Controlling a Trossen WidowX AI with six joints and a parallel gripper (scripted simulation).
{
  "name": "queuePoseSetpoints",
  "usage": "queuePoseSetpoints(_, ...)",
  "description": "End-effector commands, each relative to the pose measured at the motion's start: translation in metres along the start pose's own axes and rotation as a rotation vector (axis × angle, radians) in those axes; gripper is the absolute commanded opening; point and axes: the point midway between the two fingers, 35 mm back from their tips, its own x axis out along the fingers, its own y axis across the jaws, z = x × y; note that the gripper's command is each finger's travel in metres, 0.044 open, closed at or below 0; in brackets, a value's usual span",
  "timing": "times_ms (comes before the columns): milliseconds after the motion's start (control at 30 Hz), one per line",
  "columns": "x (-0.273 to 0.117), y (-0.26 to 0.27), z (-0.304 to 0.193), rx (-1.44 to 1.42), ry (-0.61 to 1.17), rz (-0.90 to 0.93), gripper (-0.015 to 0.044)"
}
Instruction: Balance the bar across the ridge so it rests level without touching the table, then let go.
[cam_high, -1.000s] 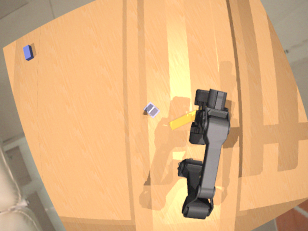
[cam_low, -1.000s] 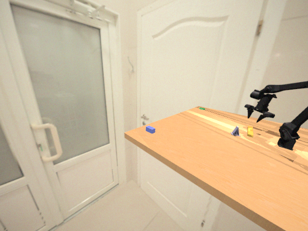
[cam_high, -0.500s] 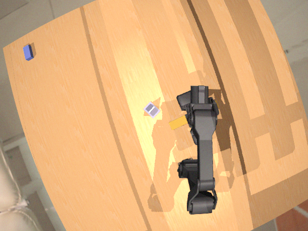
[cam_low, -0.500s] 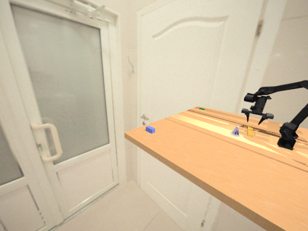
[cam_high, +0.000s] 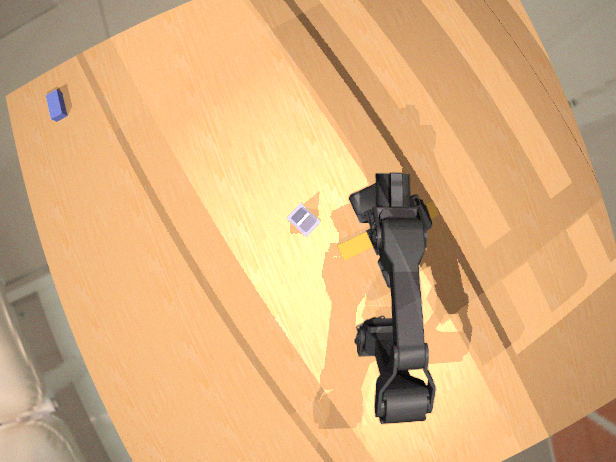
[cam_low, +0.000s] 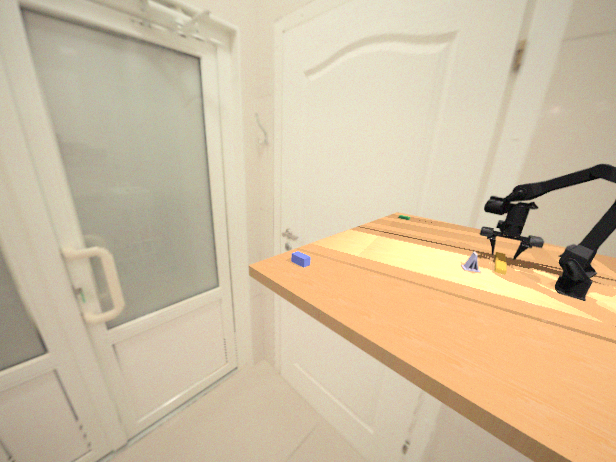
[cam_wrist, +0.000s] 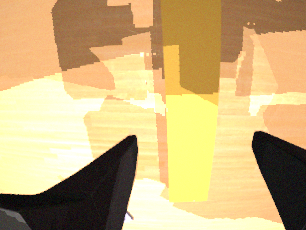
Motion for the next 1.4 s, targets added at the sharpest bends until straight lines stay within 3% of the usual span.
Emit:
queuePoseSetpoints(0,0.009,-0.001,0.000,-0.004,-0.003,-0.001,0.0315)
queuePoseSetpoints(1200,0.035,-0.001,0.000,-0.004,-0.003,-0.001,0.0315)
queuePoseSetpoints(1367,0.035,-0.001,0.000,-0.001,0.000,-0.001,0.0184)
